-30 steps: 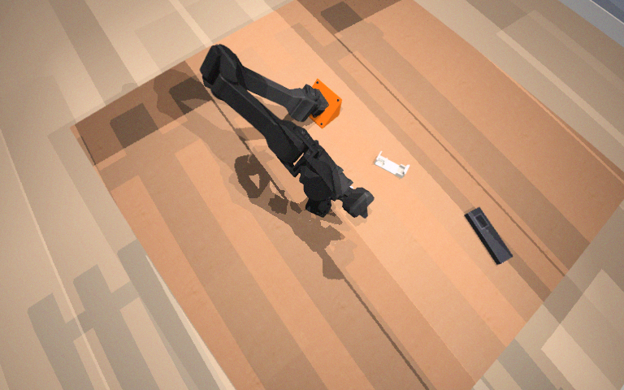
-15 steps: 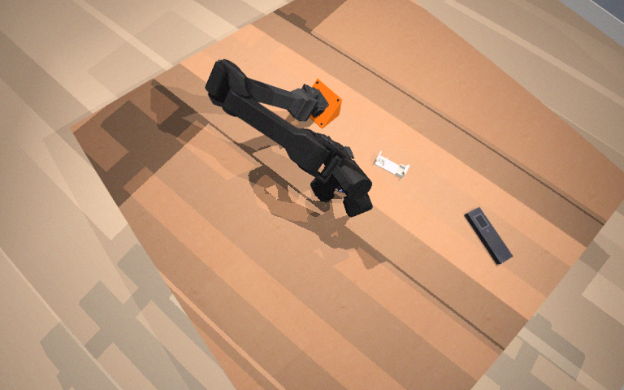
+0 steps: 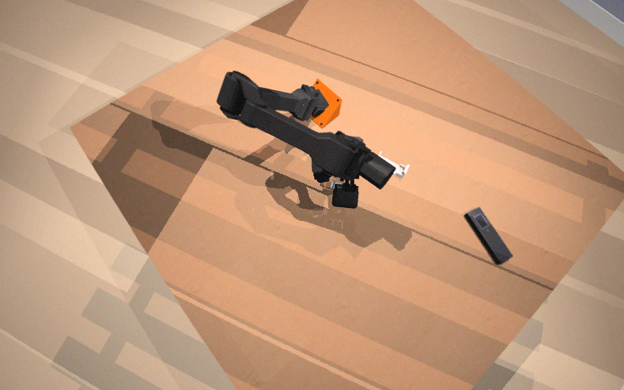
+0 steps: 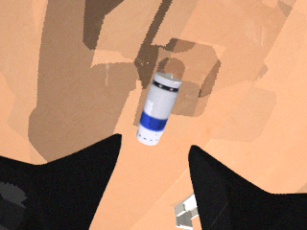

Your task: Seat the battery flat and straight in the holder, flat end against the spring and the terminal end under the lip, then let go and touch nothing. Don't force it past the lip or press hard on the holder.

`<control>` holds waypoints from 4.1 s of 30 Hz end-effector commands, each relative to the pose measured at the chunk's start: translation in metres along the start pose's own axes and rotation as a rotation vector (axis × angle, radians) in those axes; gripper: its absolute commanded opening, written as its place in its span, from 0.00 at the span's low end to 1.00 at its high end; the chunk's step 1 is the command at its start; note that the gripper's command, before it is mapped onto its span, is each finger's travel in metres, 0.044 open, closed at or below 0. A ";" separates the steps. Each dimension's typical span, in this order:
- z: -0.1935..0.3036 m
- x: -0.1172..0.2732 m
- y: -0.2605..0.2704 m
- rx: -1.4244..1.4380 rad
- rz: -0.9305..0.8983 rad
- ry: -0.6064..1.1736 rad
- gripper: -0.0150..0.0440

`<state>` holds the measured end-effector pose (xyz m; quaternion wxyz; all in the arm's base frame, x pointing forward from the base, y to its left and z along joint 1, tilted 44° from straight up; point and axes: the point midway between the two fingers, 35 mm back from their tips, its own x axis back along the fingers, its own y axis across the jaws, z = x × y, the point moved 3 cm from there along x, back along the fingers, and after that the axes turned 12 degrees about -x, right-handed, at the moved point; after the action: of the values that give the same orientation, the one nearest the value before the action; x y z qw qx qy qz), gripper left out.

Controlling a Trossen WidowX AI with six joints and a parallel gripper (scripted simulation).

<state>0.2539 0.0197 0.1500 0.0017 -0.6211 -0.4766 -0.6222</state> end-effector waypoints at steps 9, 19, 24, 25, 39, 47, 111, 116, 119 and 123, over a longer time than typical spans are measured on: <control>-0.003 0.005 -0.001 -0.132 -0.056 -0.096 0.67; -0.004 -0.010 0.000 -0.133 -0.054 -0.095 0.67; -0.004 -0.018 0.001 -0.133 -0.054 -0.095 0.67; -0.005 -0.020 0.001 -0.133 -0.055 -0.095 0.67; -0.008 -0.042 0.002 -0.133 -0.057 -0.096 0.67; -0.009 -0.044 0.002 -0.133 -0.058 -0.096 0.44; 0.104 0.015 -0.099 2.333 0.086 -0.079 0.39; 0.114 0.015 -0.115 2.620 0.105 -0.071 0.39; 0.118 0.015 -0.122 2.752 0.114 -0.069 0.39; 0.118 0.015 -0.122 2.762 0.112 -0.073 0.39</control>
<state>0.2688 0.1624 0.0635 0.6175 -0.1691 -0.6851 0.3474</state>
